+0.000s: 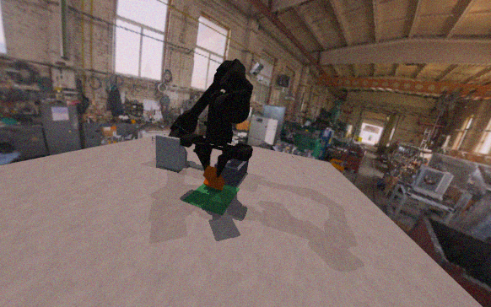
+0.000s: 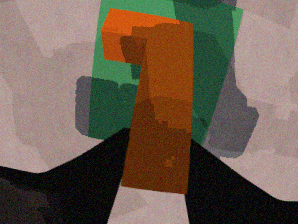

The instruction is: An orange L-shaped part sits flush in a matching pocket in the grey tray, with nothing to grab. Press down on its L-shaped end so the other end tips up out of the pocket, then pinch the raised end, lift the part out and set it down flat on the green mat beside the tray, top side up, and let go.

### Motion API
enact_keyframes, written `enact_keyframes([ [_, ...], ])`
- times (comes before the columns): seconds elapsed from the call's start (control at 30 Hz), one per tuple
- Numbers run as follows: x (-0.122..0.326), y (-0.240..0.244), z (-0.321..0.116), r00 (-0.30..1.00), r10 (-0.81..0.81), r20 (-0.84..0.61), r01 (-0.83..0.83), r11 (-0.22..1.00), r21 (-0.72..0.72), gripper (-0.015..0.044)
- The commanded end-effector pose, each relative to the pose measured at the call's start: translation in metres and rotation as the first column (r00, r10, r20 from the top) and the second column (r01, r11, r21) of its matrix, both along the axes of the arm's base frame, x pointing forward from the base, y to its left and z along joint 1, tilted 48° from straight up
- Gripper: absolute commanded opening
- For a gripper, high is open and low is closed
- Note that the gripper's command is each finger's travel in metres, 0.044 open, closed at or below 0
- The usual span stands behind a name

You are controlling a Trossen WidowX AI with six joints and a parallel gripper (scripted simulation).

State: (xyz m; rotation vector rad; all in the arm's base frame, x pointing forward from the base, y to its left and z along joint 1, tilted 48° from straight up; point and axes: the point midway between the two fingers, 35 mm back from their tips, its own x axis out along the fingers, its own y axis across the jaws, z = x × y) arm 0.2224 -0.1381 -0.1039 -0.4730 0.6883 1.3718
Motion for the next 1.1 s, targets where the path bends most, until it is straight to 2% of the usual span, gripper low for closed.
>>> enact_keyframes([
  [0.0,0.000,0.000,0.000,1.000,0.000,0.000,0.000,1.000,0.000,0.0105],
  [0.2,0.000,-0.002,0.001,1.000,0.000,0.000,0.000,1.000,0.000,0.0263],
  [0.37,0.000,-0.035,0.029,1.000,-0.003,-0.002,0.003,1.000,-0.001,0.0394],
  [0.53,-0.005,-0.064,0.060,1.000,-0.006,-0.004,0.006,1.000,0.001,0.0400],
  [1.07,-0.005,-0.060,0.055,1.000,-0.014,-0.007,0.014,1.000,0.006,0.0400],
])
